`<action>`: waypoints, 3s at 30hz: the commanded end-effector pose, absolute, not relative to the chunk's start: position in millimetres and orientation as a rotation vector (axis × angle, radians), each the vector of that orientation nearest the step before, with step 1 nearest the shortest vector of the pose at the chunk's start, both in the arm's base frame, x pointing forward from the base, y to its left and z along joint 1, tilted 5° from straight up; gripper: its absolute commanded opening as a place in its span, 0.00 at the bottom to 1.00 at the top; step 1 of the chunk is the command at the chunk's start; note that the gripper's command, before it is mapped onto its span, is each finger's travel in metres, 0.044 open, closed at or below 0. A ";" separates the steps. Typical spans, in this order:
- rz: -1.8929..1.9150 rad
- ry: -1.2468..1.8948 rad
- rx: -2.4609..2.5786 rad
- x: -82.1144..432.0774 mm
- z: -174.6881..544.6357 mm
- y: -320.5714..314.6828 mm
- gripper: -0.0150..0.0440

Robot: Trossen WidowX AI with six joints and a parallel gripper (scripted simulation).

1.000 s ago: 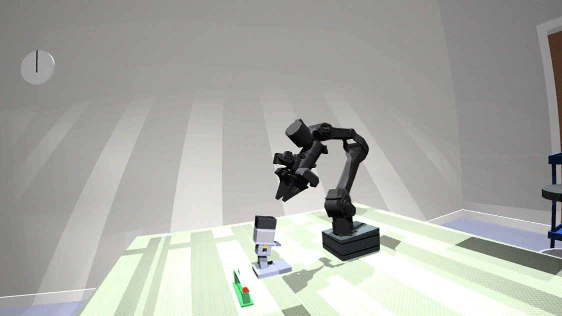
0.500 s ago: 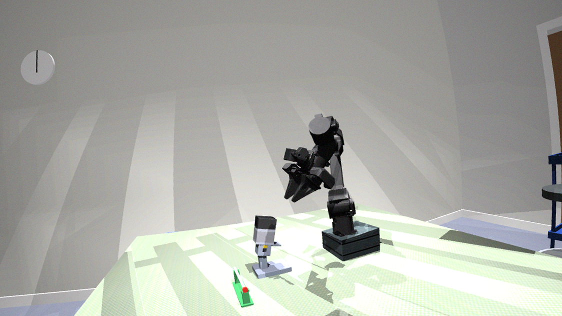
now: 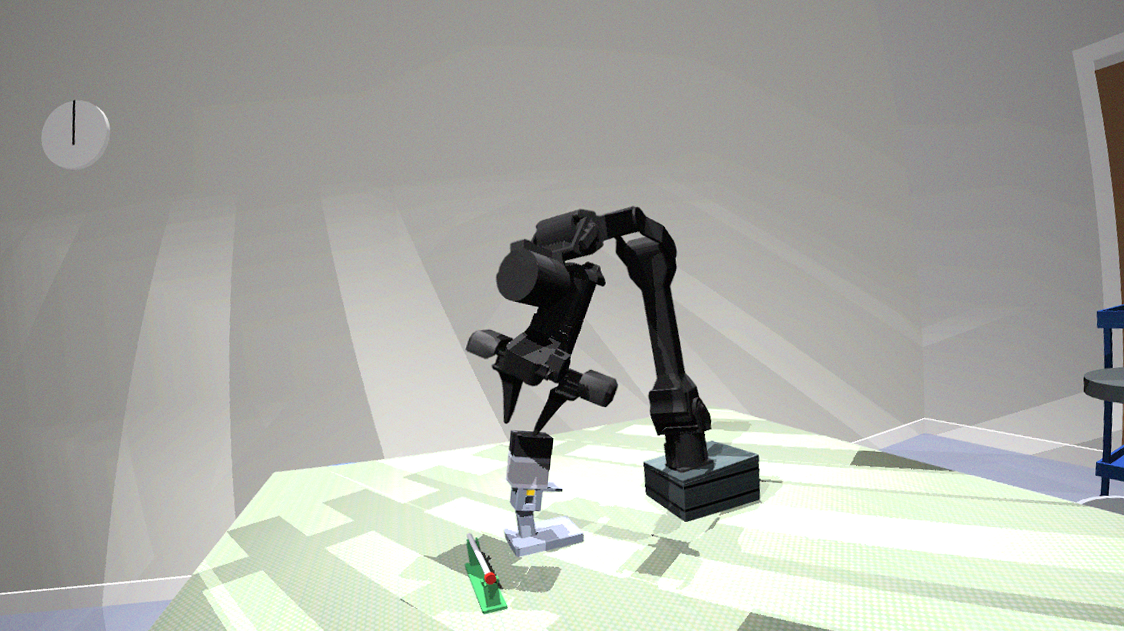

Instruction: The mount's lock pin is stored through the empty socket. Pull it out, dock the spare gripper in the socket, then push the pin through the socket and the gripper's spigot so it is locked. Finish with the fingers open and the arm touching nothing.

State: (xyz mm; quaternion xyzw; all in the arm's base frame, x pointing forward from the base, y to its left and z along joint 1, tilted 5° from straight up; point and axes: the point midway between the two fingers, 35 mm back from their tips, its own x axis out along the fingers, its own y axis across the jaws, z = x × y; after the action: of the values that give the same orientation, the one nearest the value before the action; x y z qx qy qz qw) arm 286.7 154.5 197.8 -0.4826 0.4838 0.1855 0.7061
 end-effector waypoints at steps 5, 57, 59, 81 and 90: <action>0.828 1.273 -1.417 352.6 152.7 141.2 0.56; 1.009 1.325 -1.505 389.2 18.8 117.0 0.56; 1.009 1.325 -1.505 389.4 15.5 116.7 0.56; 1.009 1.325 -1.506 390.1 1.9 115.4 0.29; 1.009 1.325 -1.506 390.2 1.9 115.4 0.25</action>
State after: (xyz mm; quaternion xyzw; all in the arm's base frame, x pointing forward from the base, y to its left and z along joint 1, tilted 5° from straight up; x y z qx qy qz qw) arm 390.1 115.1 2.7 -0.6042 0.5330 0.4031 0.4341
